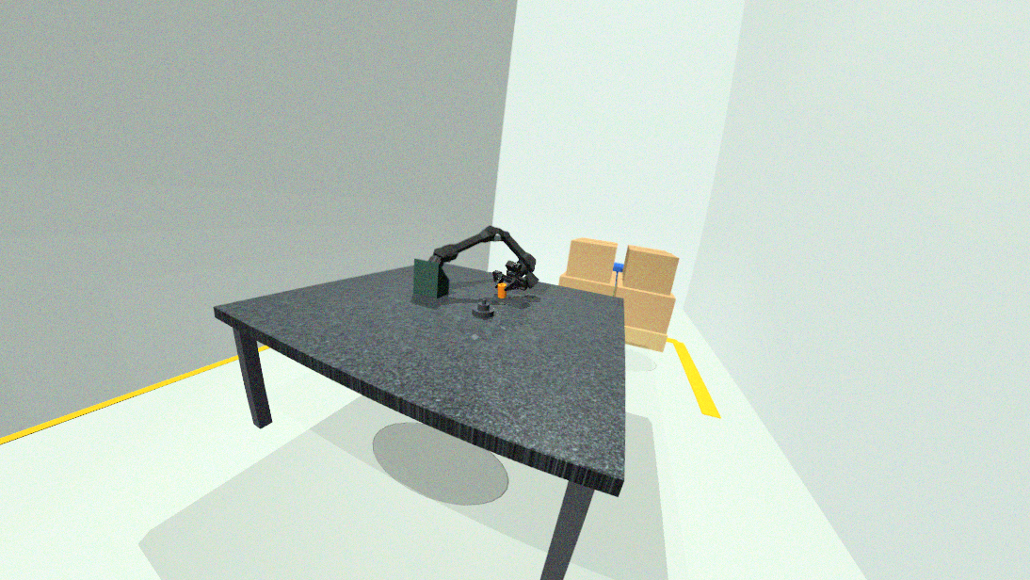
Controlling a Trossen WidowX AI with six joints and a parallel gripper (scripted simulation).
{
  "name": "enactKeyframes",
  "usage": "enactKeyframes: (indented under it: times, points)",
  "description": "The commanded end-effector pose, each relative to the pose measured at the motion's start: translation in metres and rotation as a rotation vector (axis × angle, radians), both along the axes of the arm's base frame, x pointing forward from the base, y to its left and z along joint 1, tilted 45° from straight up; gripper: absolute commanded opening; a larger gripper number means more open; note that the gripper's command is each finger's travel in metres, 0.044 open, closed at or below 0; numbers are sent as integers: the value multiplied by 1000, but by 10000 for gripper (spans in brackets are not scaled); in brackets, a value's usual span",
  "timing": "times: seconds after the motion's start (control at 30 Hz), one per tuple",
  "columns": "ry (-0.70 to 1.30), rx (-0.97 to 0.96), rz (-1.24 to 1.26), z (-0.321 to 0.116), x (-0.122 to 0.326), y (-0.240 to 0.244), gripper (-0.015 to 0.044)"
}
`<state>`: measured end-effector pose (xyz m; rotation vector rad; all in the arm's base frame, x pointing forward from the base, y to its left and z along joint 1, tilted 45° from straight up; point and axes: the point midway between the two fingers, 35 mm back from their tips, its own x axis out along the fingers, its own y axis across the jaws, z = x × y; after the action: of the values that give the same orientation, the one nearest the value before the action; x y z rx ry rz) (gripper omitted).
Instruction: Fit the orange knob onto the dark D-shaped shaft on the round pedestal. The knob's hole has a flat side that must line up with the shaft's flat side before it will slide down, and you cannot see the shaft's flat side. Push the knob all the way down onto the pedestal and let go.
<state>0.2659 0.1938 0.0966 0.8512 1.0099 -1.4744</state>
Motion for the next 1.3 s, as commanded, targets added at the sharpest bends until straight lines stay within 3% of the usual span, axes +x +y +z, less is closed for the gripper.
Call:
enactKeyframes:
  times: [0.0,0.7,0.93,1.13,1.27]
  points:
    - [2,-1,1,0,0,0,260]
    - [2,-1,1,0,0,0,260]
    - [2,-1,1,0,0,0,440]
    - [-1,1,1,1,0,-2,440]
    - [-54,40,20,34,4,-34,440]
